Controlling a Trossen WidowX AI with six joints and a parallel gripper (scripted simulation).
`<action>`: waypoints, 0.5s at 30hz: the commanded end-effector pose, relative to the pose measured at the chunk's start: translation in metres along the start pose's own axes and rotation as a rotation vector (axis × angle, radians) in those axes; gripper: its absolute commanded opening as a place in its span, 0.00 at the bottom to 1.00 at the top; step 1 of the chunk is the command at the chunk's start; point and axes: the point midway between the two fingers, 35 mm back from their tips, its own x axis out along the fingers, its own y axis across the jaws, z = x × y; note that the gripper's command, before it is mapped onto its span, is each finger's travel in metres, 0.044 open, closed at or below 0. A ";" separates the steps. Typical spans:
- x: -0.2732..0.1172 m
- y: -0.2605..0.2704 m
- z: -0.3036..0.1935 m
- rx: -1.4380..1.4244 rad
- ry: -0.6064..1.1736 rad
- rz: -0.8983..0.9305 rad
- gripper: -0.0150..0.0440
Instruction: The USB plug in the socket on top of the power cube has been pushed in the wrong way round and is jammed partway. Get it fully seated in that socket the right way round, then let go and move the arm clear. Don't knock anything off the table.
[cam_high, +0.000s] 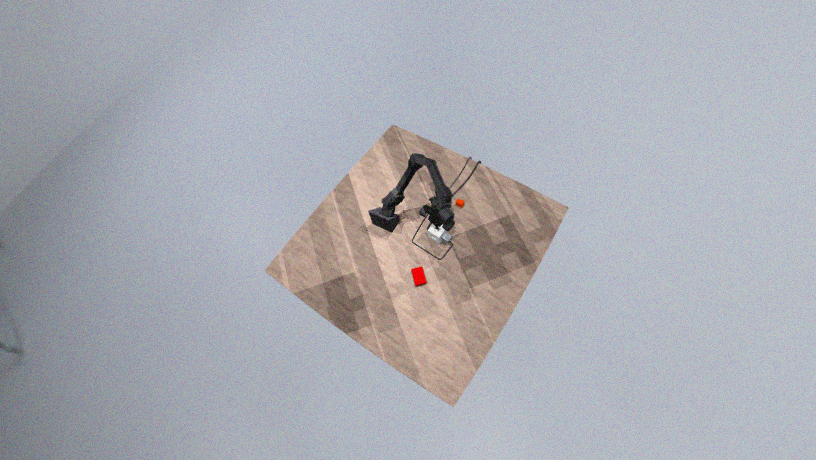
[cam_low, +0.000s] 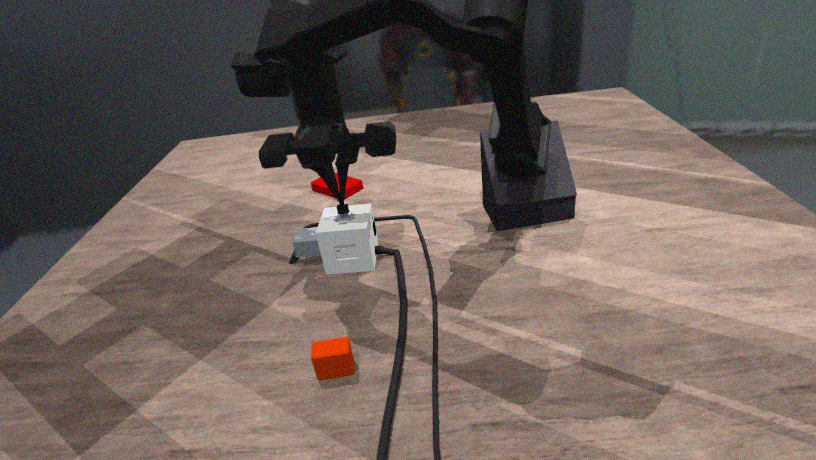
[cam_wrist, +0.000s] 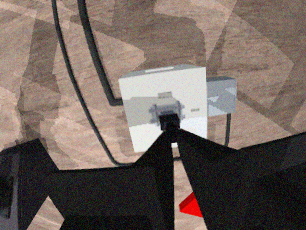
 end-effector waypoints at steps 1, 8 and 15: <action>0.001 0.000 0.000 0.006 -0.002 -0.001 0.25; 0.002 0.000 0.000 0.006 -0.002 -0.001 0.25; 0.003 0.000 0.001 0.006 -0.002 -0.001 0.25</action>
